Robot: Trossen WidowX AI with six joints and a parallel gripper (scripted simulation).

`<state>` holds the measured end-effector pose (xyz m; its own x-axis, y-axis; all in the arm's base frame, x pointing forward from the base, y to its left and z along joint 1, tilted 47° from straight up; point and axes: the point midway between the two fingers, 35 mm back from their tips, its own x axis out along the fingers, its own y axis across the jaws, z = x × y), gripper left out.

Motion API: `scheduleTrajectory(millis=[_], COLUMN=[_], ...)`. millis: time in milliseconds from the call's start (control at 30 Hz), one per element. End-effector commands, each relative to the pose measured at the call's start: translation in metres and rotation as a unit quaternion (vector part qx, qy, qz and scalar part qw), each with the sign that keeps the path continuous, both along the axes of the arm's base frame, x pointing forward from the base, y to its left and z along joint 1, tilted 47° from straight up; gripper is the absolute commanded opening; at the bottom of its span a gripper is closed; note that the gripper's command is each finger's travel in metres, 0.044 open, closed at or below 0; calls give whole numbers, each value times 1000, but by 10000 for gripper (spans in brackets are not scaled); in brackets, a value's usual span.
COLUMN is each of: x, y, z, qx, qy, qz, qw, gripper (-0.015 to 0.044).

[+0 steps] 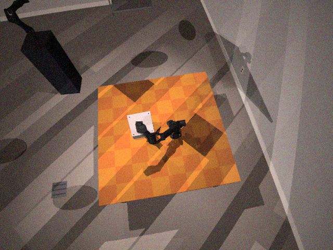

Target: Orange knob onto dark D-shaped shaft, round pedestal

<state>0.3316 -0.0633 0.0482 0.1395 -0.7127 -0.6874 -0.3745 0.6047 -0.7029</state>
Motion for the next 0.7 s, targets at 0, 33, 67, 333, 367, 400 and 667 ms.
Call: scheduleTrajectory(millis=[0,33,67,333,367,400,667], x=[-1,-1,-1,1,1,1,1], y=[1,2,2,1,0,0,0], z=[3,4,4,6,5,5,3], qx=[-1,-1,-1,-15,-16,-16,-16], qy=[0,0,0,74,75,75,75], qz=[0,0,0,71,72,72,72], qw=[1000,1000,1000,995,994,994,994], gripper=[0,0,0,0,0,0,0])
